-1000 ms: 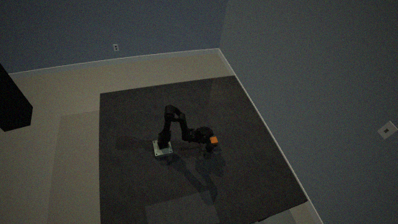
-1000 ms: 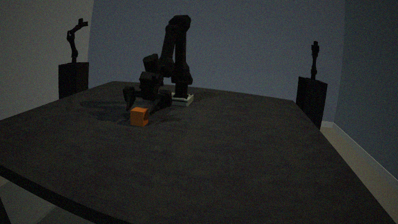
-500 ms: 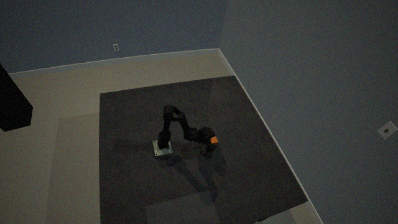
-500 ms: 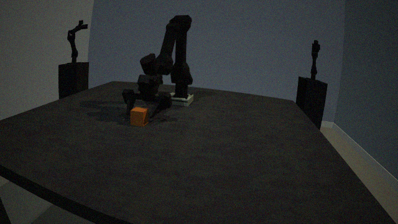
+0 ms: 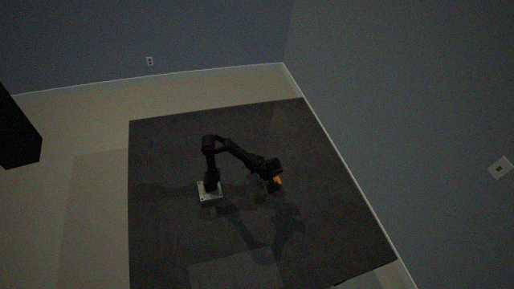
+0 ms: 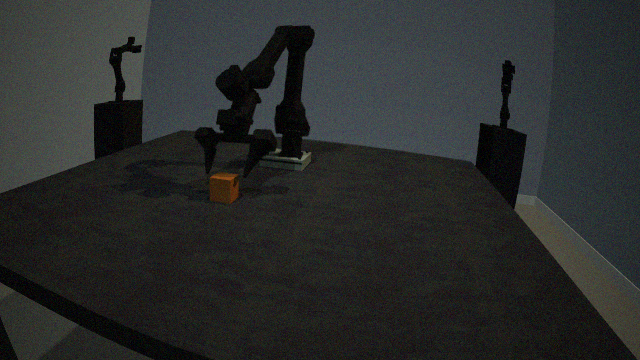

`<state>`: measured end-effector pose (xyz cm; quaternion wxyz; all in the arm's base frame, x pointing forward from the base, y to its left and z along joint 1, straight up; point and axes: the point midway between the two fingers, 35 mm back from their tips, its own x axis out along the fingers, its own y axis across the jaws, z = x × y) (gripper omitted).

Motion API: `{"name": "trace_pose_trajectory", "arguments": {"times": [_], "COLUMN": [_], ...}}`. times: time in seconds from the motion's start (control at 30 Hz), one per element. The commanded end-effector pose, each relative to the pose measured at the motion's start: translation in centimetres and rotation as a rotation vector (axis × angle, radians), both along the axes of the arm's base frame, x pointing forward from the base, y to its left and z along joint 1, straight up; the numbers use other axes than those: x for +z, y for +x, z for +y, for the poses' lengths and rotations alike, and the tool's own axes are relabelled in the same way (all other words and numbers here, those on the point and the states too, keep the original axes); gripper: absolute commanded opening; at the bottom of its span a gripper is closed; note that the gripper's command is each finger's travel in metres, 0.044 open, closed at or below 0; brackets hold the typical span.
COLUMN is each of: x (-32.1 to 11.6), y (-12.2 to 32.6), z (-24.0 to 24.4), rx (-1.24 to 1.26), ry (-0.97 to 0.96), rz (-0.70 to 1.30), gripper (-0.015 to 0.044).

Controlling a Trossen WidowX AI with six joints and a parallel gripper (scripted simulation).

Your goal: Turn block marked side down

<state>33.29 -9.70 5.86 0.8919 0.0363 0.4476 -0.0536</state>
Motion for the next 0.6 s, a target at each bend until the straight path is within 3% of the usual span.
{"name": "trace_pose_trajectory", "arguments": {"times": [0.0, 0.3, 0.57], "x": [5.0, 5.0, 5.9], "y": [-1.5, -1.3, 1.0], "z": [0.4, 0.3, -0.1], "rx": [0.016, 0.017, 0.028], "ry": [-0.018, -0.014, 0.026], "rz": [0.092, 0.114, 0.371], "gripper": [0.044, 0.044, 0.044]}}
